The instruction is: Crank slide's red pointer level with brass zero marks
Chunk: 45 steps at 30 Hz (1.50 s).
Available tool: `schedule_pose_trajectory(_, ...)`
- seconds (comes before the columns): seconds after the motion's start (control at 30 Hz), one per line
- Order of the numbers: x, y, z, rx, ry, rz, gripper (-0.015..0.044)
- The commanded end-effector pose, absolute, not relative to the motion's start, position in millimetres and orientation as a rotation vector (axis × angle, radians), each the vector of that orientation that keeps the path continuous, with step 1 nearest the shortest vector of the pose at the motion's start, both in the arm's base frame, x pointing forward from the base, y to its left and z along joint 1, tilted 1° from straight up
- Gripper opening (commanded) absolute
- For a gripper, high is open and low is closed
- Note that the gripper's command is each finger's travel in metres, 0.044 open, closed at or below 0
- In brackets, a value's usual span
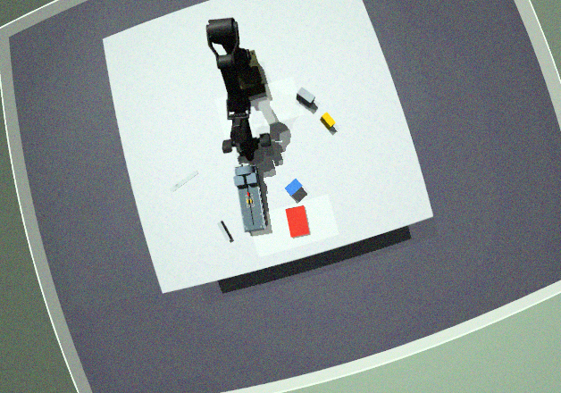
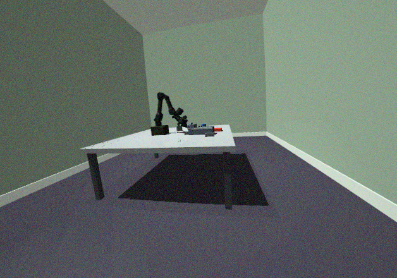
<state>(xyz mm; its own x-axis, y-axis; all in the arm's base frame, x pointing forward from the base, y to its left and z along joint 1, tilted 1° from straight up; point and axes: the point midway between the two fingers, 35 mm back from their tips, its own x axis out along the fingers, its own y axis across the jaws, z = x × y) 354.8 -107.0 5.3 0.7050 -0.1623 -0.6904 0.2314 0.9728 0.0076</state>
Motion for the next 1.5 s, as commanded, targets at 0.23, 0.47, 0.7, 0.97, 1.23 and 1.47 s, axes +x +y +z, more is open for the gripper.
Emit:
schedule_pose_trajectory(0.23,352.9,-112.8,21.5,0.097,0.75,-0.216,0.0)
schedule_pose_trajectory(0.47,351.2,-118.9,27.2,0.096,0.75,-0.216,0.0)
schedule_pose_trajectory(0.7,349.8,-124.1,30.0,0.096,0.75,-0.216,0.0)
schedule_pose_trajectory(0.97,348.7,-128.9,31.7,0.095,0.75,-0.217,0.0)
schedule_pose_trajectory(1.23,347.9,-132.7,32.5,0.095,0.75,-0.217,0.0)
schedule_pose_trajectory(1.47,347.3,-135.1,32.6,0.095,0.75,-0.217,0.0)
